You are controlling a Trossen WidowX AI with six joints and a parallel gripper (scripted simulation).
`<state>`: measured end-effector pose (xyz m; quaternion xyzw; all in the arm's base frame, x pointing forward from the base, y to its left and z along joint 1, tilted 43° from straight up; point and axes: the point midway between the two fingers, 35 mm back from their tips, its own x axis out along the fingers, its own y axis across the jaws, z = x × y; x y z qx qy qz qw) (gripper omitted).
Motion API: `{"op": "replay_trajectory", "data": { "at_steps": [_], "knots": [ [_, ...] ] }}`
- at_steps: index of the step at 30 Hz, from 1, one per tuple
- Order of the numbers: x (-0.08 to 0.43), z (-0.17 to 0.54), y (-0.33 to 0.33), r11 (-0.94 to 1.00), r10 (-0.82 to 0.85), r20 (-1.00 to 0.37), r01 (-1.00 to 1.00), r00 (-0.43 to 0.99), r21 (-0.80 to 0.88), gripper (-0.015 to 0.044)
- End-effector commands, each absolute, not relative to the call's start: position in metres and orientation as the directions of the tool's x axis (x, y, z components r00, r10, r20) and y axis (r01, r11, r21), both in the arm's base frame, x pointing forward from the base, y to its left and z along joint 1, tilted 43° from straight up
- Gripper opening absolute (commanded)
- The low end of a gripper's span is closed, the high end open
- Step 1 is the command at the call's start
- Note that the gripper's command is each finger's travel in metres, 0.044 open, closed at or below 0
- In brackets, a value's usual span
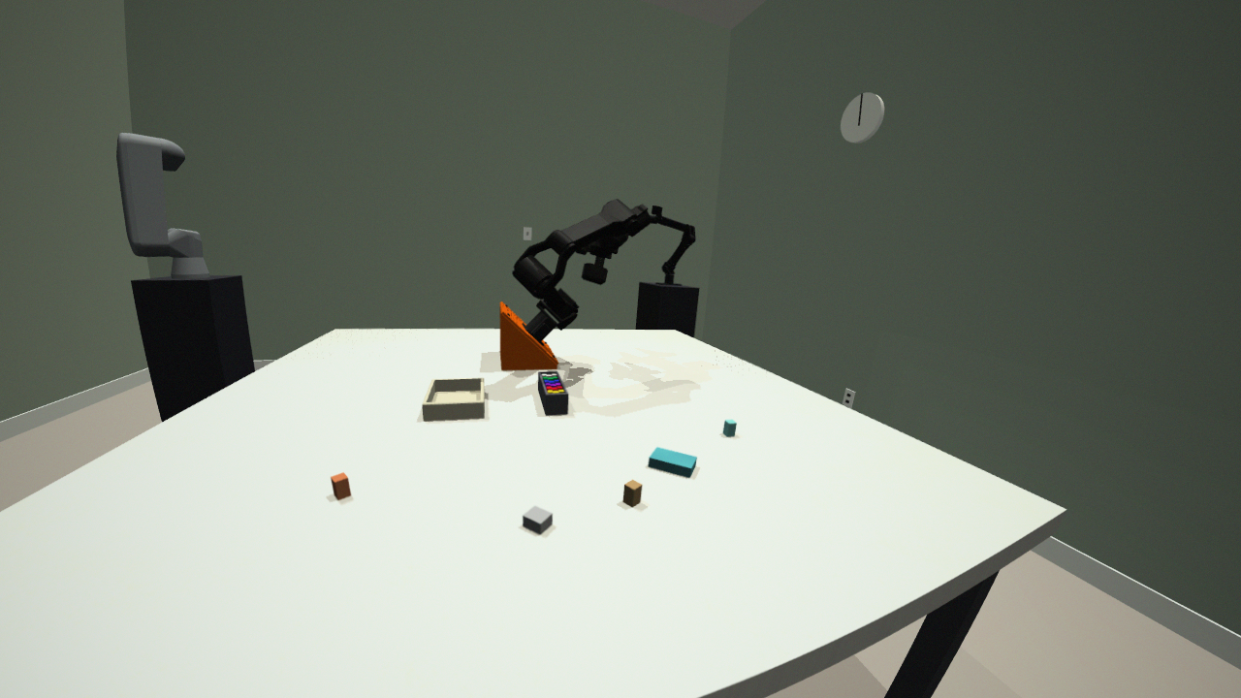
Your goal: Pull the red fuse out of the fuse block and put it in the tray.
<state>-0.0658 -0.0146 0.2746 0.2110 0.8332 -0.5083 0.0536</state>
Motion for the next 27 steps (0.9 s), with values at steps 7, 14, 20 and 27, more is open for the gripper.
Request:
{"op": "replay_trajectory", "data": {
  "at_steps": [7, 14, 20, 27],
  "knots": [
    [-0.086, 0.282, 0.03, -0.01, 0.494, -0.389, 0.442, -0.778, -0.897, 0.0216],
    [-0.086, 0.282, 0.09, -0.531, 0.627, -0.521, 0.171, -0.579, -0.83, 0.0072],
    [-0.059, 0.275, 0.145, -0.735, 0.674, -0.622, -0.281, -0.398, -0.617, 0.0072],
    [-0.01, 0.258, 0.193, -0.643, 0.67, -0.704, -0.658, -0.235, -0.392, 0.0072]
  ]
}}
